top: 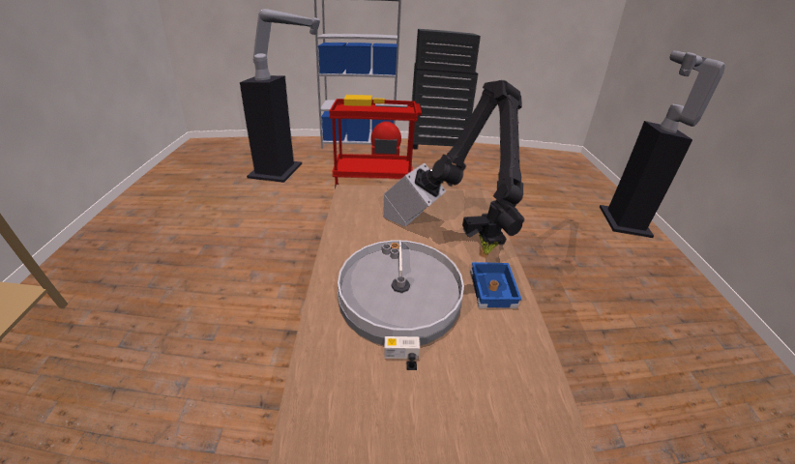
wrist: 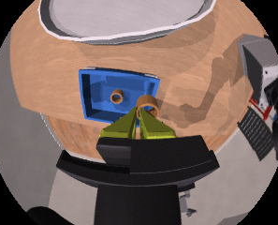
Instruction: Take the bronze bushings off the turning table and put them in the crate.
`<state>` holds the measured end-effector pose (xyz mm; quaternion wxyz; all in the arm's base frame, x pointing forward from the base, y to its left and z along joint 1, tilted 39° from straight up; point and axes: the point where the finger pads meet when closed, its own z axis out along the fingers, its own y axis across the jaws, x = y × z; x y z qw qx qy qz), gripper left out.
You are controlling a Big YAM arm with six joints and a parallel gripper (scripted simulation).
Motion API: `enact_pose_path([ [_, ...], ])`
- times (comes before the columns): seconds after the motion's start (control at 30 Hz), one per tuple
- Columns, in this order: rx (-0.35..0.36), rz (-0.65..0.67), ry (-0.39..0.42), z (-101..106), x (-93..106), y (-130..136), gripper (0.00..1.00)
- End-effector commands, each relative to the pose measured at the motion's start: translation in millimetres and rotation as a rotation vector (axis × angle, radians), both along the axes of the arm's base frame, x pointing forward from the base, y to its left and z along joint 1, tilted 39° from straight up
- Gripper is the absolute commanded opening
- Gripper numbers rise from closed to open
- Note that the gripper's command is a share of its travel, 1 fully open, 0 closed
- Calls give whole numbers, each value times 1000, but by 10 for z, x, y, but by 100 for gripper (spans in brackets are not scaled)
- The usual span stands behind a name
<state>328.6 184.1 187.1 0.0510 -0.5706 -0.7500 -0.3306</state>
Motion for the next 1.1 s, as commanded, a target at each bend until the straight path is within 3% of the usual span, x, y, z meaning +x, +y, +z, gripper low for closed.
enact_pose_path([
  [0.0,30,-13,-55,426,67,152,0],
  [0.4,14,10,-46,505,94,432,0],
  [1.07,16,5,-58,554,109,412,0],
])
